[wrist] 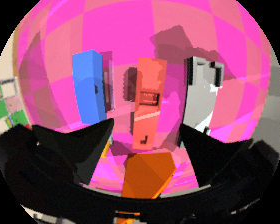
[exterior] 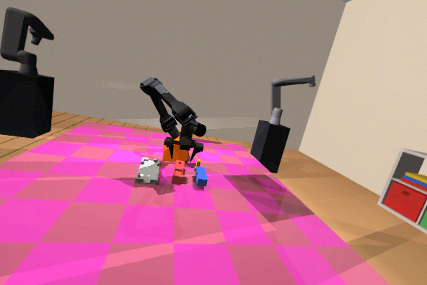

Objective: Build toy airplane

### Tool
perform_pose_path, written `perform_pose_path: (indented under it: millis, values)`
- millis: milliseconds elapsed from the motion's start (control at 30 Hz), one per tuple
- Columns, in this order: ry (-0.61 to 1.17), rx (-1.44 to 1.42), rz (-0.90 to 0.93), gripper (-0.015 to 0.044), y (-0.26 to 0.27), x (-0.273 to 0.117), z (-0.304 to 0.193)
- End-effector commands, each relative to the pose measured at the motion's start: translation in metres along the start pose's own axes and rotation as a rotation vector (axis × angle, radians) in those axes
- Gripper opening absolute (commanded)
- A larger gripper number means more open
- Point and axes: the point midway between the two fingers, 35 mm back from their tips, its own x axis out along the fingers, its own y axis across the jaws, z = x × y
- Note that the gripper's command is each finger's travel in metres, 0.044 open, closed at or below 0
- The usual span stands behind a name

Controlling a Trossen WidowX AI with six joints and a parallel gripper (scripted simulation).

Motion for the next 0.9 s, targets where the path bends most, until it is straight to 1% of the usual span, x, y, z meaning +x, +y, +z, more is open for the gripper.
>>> perform_pose_path:
  millis: [0,133,333,867]
  values:
    - [-0.001,-0.008,-0.007,0.0440,-0.002,0.010,-0.002]
    - [-0.001,-0.008,-0.008,0.0440,-0.002,0.023,-0.002]
    - [-0.001,-0.008,-0.008,0.0440,-0.002,0.026,-0.002]
    - [0.001,-0.012,-0.005,0.0440,-0.002,0.051,-0.002]
